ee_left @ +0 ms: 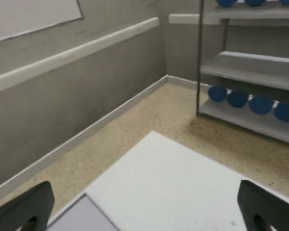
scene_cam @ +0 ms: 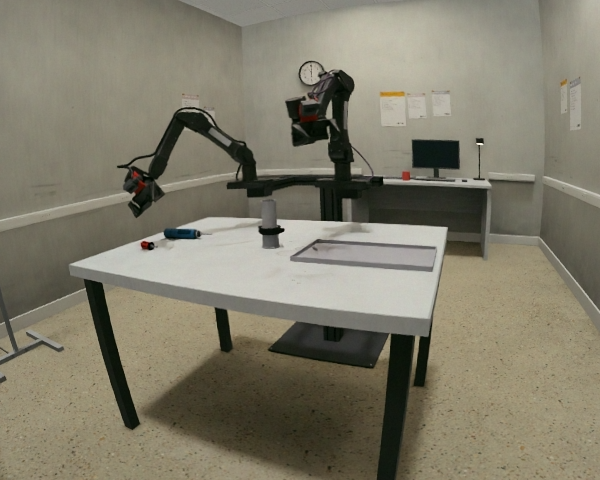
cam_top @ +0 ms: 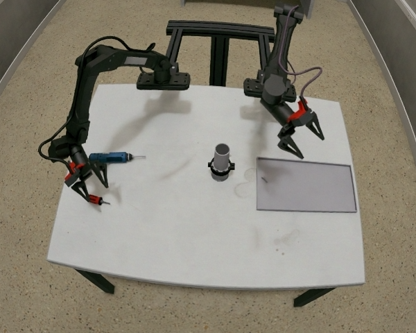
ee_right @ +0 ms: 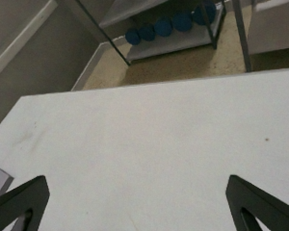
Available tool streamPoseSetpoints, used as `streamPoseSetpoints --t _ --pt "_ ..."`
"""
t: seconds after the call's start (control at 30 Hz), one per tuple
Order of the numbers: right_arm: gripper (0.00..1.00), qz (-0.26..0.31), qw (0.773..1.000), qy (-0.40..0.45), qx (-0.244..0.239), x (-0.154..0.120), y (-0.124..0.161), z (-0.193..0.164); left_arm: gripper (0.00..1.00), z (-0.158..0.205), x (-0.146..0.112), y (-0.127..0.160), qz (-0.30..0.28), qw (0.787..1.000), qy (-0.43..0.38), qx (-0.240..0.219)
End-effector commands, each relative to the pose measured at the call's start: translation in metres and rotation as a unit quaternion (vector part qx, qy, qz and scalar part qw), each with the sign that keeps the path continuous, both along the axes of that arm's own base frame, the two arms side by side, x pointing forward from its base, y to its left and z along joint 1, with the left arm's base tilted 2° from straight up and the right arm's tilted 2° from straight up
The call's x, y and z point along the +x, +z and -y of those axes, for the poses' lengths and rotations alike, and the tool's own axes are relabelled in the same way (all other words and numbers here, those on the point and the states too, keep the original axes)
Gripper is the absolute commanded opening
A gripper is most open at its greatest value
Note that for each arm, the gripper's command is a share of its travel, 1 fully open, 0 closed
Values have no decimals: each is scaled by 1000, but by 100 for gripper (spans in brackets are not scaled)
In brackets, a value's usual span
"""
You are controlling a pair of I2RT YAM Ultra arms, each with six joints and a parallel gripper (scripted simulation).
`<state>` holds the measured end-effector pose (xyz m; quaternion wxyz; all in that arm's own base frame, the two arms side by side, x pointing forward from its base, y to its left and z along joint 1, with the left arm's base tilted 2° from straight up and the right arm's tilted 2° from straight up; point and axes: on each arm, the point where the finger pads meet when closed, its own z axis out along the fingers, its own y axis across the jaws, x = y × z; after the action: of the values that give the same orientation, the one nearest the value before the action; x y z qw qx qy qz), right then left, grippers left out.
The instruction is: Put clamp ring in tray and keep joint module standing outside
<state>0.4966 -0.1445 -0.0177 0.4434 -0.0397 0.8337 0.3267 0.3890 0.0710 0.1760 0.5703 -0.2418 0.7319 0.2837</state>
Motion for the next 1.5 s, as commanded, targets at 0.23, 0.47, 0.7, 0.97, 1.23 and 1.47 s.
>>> streamPoseSetpoints --t 0.23,0.47,0.7,0.97,1.23,1.47 --pt "100 14 1000 6 -2 4 11 -1 100 -71 4 57 47 998 36 -24" --pt "100 14 1000 6 -2 4 11 -1 100 -93 -5 68 50 997 46 -21" --pt "100 14 1000 6 -2 4 11 -1 100 -143 -26 95 65 995 74 -23" --pt "100 16 1000 8 1 4 12 -2 100 -163 -37 107 71 994 85 -22" --pt "100 16 1000 8 1 4 12 -2 100 -209 -78 140 87 989 115 -13" --pt "100 16 1000 8 1 4 12 -2 100 -229 -90 144 87 988 127 -16"
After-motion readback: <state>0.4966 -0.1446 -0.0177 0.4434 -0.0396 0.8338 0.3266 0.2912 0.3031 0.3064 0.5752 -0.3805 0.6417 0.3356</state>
